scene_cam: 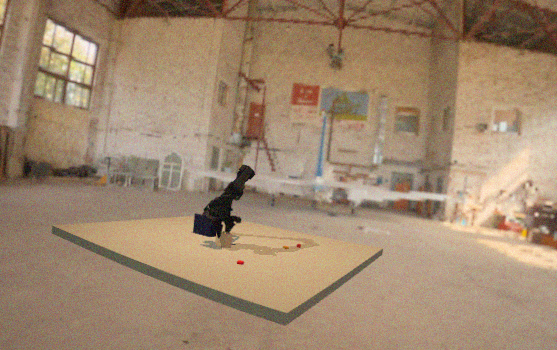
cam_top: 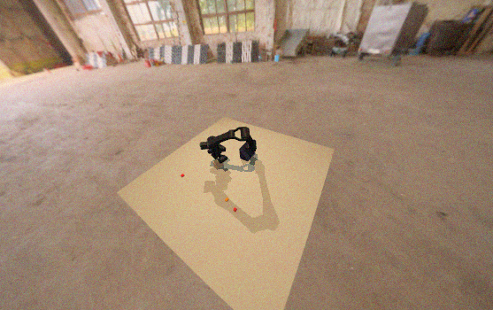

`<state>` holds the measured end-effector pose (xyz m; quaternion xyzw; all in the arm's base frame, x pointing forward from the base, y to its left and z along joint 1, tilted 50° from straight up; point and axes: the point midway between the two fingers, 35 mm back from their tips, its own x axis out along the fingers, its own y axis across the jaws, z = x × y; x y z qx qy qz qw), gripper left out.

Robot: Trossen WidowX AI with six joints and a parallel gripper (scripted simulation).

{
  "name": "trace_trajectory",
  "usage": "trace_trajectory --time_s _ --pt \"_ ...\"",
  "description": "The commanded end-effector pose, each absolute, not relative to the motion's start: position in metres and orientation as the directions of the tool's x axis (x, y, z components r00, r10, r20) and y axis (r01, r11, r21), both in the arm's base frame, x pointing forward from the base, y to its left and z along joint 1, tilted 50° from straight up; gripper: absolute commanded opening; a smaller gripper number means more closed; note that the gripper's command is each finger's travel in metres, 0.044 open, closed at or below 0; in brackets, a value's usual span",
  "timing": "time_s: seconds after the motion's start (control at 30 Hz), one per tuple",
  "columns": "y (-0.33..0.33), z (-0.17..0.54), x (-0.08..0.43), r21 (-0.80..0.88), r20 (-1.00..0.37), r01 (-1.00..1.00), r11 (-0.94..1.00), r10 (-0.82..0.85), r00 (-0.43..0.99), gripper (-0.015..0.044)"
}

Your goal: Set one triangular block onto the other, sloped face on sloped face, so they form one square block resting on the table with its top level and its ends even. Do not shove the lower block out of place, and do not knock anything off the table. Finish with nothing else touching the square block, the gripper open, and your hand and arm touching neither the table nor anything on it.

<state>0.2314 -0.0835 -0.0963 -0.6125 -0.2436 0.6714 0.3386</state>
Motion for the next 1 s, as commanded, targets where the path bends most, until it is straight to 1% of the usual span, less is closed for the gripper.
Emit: trace_trajectory --time_s 0.0,0.9,0.97 --pt "-0.0831 -0.0964 0.2322 -0.743 -0.656 -0.161 -0.650 0.754 -0.016 0.0000" --pt "-0.0820 -0.0977 0.2324 -0.745 -0.653 -0.163 -0.647 0.757 -0.015 0.0000" --pt "-0.0820 -0.0977 0.2320 -0.743 -0.656 -0.159 -0.650 0.754 -0.019 0.0052"
